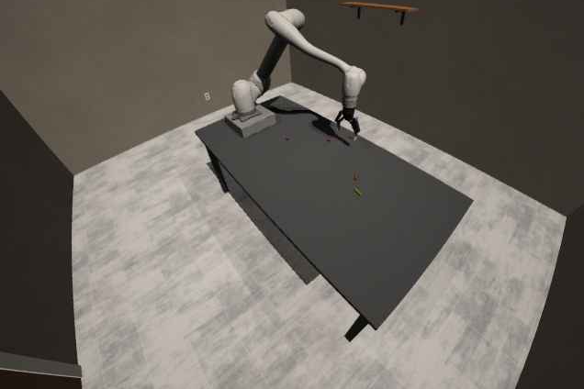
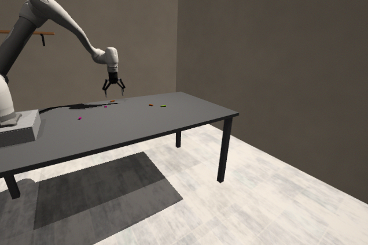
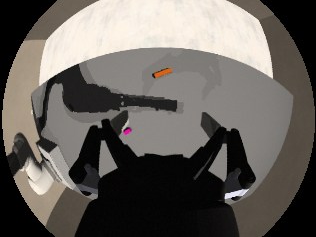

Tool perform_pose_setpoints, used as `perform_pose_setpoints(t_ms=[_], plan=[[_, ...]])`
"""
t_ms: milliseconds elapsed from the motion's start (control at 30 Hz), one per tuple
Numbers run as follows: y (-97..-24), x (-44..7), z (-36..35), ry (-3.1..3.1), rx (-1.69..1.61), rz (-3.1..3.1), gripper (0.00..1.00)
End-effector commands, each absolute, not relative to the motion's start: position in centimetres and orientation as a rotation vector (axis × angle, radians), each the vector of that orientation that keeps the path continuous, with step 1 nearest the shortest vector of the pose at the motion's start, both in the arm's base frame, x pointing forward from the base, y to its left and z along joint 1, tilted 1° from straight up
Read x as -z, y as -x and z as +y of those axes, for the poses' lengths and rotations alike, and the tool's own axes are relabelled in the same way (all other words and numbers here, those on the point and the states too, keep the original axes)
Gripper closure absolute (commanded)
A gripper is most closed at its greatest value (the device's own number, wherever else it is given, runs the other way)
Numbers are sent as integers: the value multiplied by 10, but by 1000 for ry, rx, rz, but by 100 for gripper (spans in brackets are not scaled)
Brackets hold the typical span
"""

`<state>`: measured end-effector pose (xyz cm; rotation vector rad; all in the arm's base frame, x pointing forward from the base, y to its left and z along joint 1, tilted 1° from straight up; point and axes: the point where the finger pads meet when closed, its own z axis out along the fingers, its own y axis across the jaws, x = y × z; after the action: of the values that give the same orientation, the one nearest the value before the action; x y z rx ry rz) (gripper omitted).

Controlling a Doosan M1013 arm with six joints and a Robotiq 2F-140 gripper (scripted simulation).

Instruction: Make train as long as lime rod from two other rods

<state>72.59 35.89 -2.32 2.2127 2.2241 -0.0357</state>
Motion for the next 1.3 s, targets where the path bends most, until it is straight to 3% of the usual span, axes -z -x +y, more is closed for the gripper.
perform_pose_setpoints(t_ms=[0, 600, 1267], plan=[[-726, 23, 359, -2213, 35, 2224, 0], [-725, 23, 359, -2208, 35, 2229, 0], [-490, 20, 358, -1214, 35, 2903, 0]])
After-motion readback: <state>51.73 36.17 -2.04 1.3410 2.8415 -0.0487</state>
